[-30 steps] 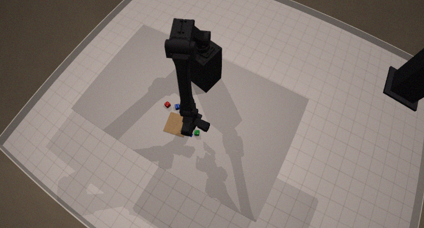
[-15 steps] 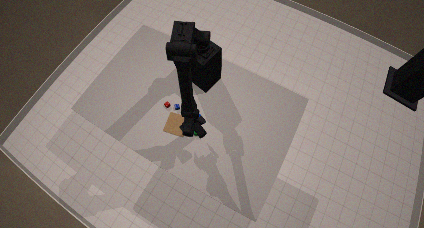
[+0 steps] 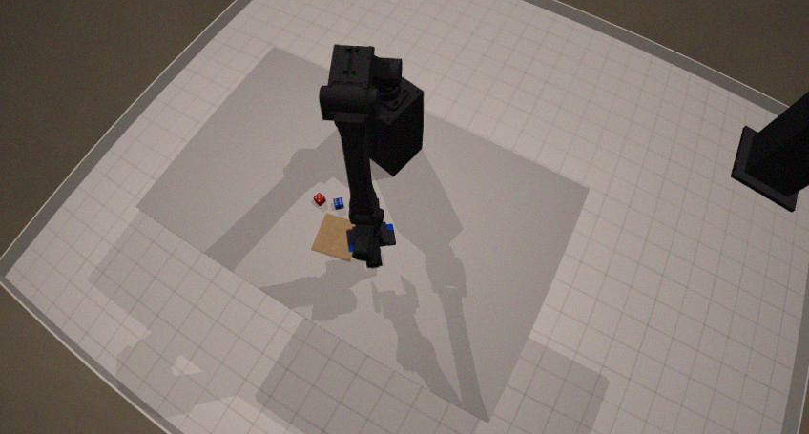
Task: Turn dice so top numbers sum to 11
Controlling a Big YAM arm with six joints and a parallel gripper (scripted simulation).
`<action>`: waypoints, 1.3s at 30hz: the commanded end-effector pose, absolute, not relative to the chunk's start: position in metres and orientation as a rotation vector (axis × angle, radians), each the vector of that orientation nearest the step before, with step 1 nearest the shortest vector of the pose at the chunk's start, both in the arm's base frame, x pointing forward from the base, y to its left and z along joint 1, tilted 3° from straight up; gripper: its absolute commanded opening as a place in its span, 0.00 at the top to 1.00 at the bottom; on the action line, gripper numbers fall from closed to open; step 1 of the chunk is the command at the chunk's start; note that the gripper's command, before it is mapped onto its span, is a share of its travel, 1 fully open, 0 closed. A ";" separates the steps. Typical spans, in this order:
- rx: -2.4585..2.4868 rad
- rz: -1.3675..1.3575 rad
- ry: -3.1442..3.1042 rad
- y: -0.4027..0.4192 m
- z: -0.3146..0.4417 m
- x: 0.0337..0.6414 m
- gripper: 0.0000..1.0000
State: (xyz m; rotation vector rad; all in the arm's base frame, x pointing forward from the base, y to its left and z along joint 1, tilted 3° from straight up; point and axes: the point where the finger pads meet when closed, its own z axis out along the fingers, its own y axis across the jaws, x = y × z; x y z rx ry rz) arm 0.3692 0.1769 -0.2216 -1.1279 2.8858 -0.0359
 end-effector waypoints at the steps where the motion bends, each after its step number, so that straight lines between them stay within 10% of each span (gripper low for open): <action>1: -0.867 -0.024 2.946 0.188 -0.224 0.378 0.00; 8: -0.711 -0.016 2.978 0.188 -0.218 0.380 0.00; 9: -0.709 -0.016 2.978 0.187 -0.218 0.380 0.55; 39: -0.717 -0.017 2.977 0.187 -0.218 0.379 0.55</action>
